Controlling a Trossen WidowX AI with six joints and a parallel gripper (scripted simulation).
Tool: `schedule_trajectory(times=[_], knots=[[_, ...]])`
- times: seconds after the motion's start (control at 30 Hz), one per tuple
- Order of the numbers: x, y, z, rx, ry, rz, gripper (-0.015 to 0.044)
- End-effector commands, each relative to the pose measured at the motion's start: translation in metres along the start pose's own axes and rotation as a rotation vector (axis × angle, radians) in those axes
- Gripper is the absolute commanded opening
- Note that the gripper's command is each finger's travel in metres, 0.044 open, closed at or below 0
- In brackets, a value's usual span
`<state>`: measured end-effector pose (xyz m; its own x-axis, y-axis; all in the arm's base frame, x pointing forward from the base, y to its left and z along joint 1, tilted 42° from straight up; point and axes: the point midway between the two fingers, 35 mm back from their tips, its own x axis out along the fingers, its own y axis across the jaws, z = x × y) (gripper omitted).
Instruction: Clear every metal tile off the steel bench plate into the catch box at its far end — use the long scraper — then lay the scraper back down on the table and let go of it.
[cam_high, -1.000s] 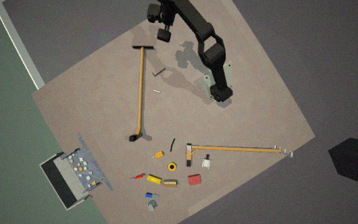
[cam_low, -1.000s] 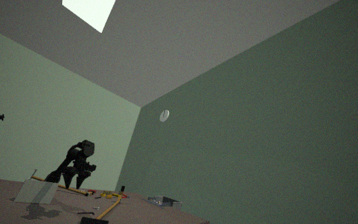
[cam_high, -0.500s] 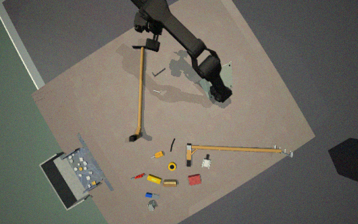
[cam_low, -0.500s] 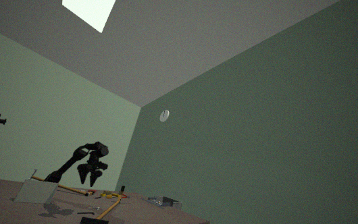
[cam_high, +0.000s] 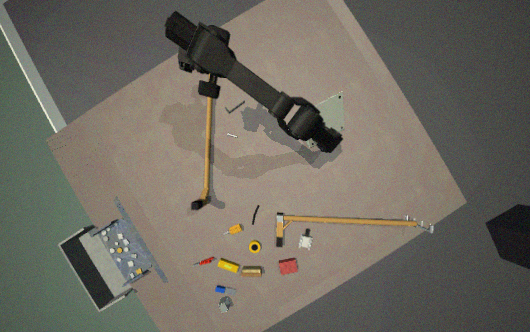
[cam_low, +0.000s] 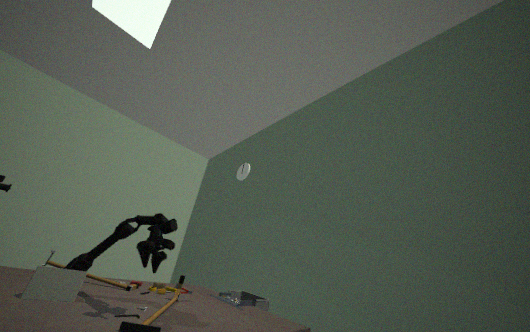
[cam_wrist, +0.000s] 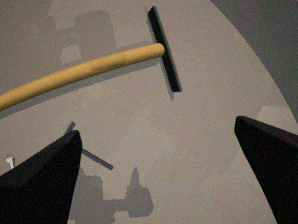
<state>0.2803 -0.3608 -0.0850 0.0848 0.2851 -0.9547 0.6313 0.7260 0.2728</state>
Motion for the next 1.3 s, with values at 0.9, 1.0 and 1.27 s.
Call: schedule_trajectory(times=[0.9, 1.0, 1.27], knots=[[-0.068, 0.216, 0.042, -0.016, -0.238, 0.076, 0.044], [-0.074, 0.239, 0.04, -0.02, -0.255, 0.096, 0.044], [-0.091, 0.3, 0.029, -0.031, -0.294, 0.157, 0.044]])
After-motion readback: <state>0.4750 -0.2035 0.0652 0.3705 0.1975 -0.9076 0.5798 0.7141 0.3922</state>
